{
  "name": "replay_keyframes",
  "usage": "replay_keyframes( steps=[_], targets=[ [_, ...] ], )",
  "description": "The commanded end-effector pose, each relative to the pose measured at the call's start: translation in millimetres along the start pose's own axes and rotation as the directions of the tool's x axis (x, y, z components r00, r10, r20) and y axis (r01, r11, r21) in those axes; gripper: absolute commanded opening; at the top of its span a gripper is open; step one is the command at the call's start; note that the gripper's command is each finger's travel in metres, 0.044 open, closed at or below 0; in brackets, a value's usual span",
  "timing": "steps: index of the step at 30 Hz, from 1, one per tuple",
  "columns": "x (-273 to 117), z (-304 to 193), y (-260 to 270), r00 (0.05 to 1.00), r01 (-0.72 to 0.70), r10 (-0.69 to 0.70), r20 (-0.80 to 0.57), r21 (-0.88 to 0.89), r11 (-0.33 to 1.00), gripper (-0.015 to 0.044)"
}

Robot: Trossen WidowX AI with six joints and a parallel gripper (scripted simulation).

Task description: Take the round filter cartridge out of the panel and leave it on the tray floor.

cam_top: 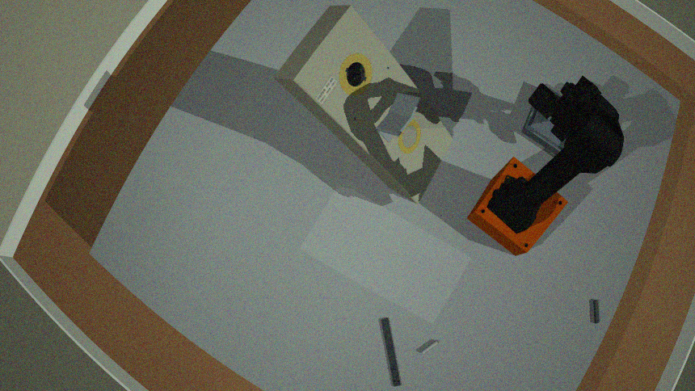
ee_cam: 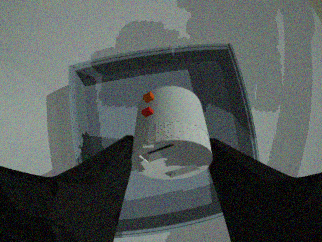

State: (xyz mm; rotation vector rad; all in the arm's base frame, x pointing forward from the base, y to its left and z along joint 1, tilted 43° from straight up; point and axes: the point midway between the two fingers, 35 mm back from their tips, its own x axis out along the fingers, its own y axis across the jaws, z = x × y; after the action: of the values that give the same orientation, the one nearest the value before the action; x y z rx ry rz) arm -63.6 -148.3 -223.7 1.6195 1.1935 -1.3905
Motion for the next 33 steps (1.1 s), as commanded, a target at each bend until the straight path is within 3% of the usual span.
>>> replay_keyframes(
  steps=[1, 3, 20, 24, 30, 33],
  targets=[
    [8.2, -6.6, -0.7, 1.0, 0.003, -0.003, 0.001, -0.002, 1.0, 0.0],
    [8.2, -6.6, -0.7, 1.0, 0.003, -0.003, 0.001, -0.002, 1.0, 0.0],
    [5.2, -6.3, -0.1, 1.0, 0.0, 0.0, -0.008, 0.0, 1.0, 0.044],
    [-0.4, -1.7, -0.1, 1.0, 0.0, 0.0, -0.008, 0.0, 1.0, 0.044],
    [-53.5, 28.5, 0.3, 1.0, 0.0, 0.0, -0.008, 0.0, 1.0, 0.044],
    [-41.6, 24.2, -0.6, 1.0, 0.002, -0.002, -0.004, -0.001, 1.0, 0.044]
  ],
)
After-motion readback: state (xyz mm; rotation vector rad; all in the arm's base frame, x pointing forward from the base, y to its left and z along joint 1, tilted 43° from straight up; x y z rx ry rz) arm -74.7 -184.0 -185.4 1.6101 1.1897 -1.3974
